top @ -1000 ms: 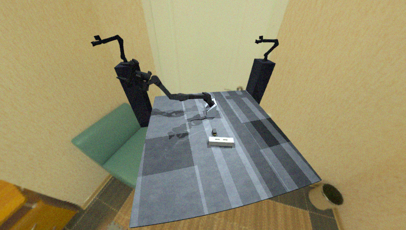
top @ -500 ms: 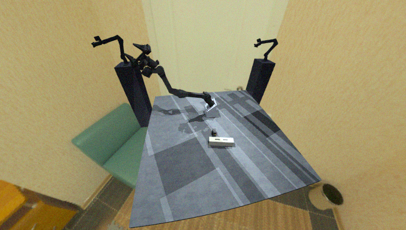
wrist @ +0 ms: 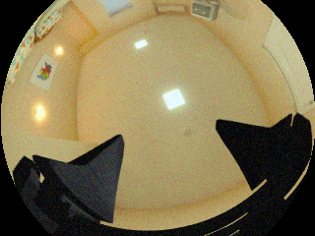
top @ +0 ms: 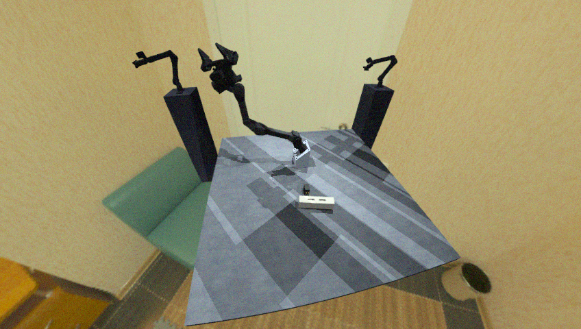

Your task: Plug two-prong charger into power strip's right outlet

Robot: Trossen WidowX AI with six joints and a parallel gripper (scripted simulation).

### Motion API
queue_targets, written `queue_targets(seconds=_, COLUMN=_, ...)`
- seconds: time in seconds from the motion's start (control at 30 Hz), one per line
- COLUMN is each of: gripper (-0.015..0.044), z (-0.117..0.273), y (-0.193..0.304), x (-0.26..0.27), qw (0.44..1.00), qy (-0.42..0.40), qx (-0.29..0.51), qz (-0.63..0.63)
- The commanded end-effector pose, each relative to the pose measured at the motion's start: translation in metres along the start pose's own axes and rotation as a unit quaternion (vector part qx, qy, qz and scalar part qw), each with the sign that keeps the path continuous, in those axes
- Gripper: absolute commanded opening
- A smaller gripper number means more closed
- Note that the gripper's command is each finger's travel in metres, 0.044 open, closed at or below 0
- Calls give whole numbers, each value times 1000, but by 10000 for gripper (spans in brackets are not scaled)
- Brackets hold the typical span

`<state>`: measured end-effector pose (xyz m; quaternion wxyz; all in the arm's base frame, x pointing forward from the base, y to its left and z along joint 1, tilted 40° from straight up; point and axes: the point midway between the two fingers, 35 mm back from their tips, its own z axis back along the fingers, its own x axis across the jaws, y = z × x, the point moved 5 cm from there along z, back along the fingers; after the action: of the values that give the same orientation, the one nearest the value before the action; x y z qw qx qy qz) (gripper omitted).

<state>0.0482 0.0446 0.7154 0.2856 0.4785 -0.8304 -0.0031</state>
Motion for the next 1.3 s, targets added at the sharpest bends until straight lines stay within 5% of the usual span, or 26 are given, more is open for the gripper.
queue_targets(seconds=0.0, gripper=440, z=-5, y=16, x=-43, qw=997, qy=43, qx=7, qz=64)
queue_targets(seconds=0.63, gripper=440, z=-11, y=7, x=-158, qw=942, qy=162, qx=-9, qz=293)
queue_targets(seconds=1.27, gripper=440, z=5, y=-61, x=-290, qw=817, qy=324, qx=-29, qz=476)
